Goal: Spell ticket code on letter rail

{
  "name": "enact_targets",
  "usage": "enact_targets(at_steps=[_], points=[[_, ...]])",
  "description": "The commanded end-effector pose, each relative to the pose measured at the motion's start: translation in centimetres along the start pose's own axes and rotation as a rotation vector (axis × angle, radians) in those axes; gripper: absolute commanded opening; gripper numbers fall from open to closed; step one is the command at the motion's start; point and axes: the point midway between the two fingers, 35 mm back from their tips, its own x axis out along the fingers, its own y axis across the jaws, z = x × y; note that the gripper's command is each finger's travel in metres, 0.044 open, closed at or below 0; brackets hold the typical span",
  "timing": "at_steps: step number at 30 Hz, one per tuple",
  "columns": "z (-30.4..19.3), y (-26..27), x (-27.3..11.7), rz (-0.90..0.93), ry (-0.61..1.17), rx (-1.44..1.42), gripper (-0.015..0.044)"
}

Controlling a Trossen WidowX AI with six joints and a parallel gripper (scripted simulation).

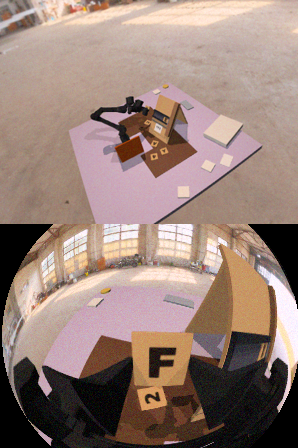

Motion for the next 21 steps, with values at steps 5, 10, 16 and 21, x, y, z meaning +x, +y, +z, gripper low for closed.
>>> enact_targets(at_steps=[5, 10, 16, 21], points=[[-0.1, -0.4, 0.0, 0.002, 0.003, 0.003, 0.0], [-0.1, -0.7, 0.0, 0.002, 0.003, 0.003, 0.0], [-0.1, -1.0, 0.0, 0.002, 0.003, 0.003, 0.0], [-0.1, -1.2, 0.0, 0.002, 0.003, 0.003, 0.0]])
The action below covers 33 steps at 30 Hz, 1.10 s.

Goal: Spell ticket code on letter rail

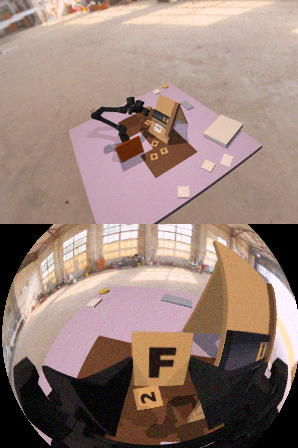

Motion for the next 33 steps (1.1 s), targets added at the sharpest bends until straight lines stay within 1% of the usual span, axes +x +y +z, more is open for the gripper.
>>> enact_targets(at_steps=[1, 33], points=[[-0.1, -0.2, 0.0, 0.002, 0.003, -0.003, 0.0], [-0.1, -1.8, 0.0, 0.002, 0.003, -0.003, 0.0]])
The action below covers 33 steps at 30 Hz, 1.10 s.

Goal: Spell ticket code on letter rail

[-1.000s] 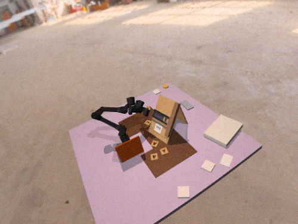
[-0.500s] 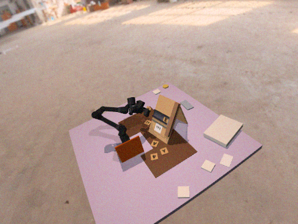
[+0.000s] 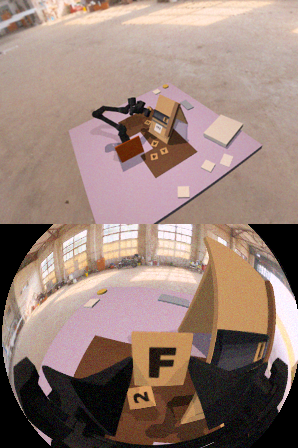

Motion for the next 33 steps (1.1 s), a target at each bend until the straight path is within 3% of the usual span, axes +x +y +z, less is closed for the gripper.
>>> enact_targets(at_steps=[1, 33], points=[[-0.1, -0.2, 0.0, 0.002, 0.003, -0.003, 0.0], [-0.1, -1.8, 0.0, 0.002, 0.003, -0.003, 0.0]])
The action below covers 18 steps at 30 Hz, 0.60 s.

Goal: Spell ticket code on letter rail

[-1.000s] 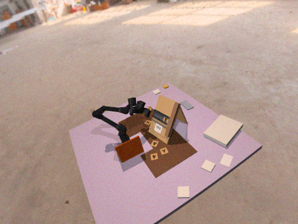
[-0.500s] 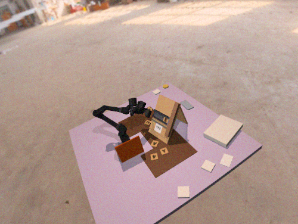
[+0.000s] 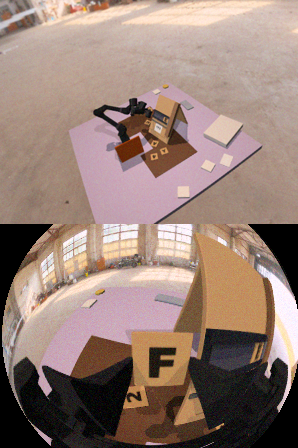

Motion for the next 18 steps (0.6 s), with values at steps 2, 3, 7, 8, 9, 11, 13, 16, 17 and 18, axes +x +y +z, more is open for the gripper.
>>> enact_targets(at_steps=[2, 3, 7, 8, 9, 11, 13, 16, 17, 18], points=[[-0.07, -0.27, 0.03, 0.002, 0.003, -0.003, 0.0], [-0.07, -0.32, 0.03, 0.002, 0.003, -0.003, 0.0], [-0.07, -0.52, 0.03, 0.002, 0.003, -0.003, 0.0], [-0.07, -0.57, 0.03, 0.002, 0.003, -0.003, 0.0], [-0.07, -0.62, 0.03, 0.002, 0.003, -0.003, 0.0], [-0.07, -0.72, 0.03, 0.002, 0.003, -0.003, 0.0], [-0.07, -0.82, 0.03, 0.002, 0.003, -0.003, 0.0], [-0.07, -0.97, 0.03, 0.002, 0.003, -0.003, 0.0], [-0.07, -1.02, 0.03, 0.002, 0.003, -0.003, 0.0], [-0.07, -1.08, 0.03, 0.002, 0.003, -0.003, 0.0]])
